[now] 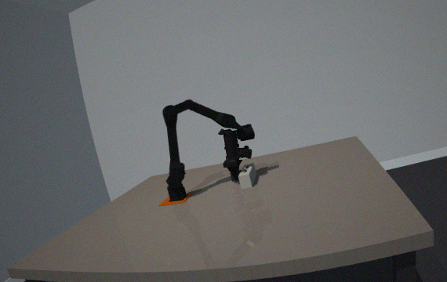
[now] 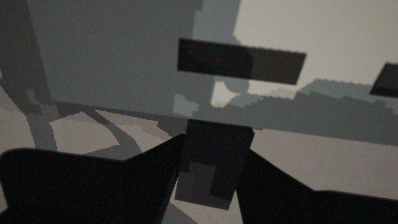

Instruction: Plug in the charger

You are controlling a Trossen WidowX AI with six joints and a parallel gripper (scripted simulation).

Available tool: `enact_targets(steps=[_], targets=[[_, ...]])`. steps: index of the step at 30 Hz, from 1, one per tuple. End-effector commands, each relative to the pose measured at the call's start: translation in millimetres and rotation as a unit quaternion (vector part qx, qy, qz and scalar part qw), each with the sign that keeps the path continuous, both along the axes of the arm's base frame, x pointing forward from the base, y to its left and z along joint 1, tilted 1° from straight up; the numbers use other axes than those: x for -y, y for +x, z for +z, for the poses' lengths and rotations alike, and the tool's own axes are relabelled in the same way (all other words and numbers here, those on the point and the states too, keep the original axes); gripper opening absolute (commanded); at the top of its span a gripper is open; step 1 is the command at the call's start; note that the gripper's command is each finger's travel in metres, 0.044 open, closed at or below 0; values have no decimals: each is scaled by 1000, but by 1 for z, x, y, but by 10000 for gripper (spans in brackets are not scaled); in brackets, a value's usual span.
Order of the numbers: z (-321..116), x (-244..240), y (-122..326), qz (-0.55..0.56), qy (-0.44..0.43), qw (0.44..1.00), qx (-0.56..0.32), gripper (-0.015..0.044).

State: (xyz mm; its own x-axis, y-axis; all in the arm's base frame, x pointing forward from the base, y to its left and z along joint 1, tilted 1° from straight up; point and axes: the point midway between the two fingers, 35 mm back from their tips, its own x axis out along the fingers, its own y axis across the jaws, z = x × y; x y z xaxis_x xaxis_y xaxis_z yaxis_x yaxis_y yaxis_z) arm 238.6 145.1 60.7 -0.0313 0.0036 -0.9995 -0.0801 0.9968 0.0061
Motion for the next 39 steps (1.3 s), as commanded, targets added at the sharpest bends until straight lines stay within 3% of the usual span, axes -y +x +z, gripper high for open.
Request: enact_targets(steps=[1,39], targets=[[0,-2,8,1,2,1000,8,0],[0,0,0,1,1,1000,0,0]])
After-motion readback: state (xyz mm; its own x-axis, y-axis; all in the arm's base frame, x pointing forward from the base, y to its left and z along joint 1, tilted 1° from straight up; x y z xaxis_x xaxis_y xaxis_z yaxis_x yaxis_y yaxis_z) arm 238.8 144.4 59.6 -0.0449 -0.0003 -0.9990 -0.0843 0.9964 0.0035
